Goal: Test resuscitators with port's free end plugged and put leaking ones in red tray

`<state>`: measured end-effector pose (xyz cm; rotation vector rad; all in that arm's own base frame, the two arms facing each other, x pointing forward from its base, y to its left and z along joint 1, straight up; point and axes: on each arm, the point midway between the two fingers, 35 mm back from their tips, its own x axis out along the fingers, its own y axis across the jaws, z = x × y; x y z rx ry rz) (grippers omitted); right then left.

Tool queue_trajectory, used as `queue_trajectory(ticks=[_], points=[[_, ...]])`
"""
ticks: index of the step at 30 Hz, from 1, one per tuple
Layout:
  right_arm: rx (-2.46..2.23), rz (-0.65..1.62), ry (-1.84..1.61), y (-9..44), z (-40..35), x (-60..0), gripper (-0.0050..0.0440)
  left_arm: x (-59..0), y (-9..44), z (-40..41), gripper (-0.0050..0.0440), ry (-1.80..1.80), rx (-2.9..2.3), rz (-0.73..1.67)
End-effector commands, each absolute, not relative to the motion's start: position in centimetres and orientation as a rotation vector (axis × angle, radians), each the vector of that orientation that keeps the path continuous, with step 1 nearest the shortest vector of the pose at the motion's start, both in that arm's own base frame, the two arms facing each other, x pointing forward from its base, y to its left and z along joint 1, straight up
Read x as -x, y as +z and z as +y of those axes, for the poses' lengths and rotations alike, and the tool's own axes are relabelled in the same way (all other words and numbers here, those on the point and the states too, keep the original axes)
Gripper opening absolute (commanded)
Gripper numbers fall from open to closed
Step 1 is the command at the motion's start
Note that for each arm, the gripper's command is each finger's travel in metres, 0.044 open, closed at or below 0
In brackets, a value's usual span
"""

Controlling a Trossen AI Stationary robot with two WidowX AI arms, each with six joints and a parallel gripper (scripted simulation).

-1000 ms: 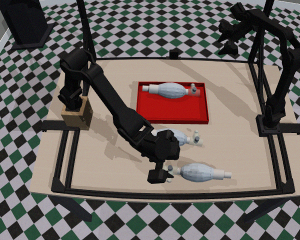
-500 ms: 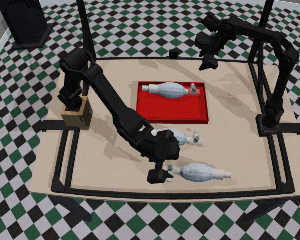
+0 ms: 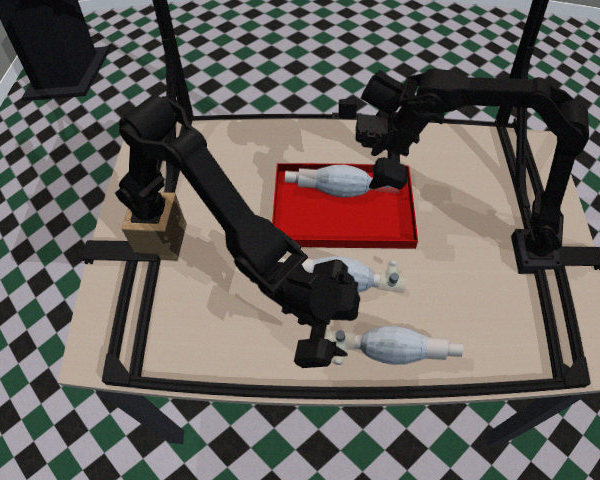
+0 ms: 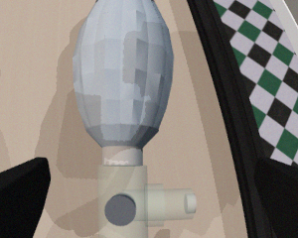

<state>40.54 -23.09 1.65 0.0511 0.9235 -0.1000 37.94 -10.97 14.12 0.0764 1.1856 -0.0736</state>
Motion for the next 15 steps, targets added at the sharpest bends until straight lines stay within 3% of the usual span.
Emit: queue_trajectory(ticks=[1,10,15], points=[[-0.05,0.922,-0.101,1.8,-23.1,-40.6,0.0409,-38.8,13.9,-8.6,0.044,-0.077,-0.068,1.188],[-0.05,0.922,-0.101,1.8,-23.1,-40.6,0.0409,-40.5,12.8,2.7,0.044,-0.127,-0.037,1.162],[-0.05,0.922,-0.101,1.8,-23.1,-40.6,0.0409,-40.5,12.8,2.7,0.044,-0.127,-0.037,1.162]])
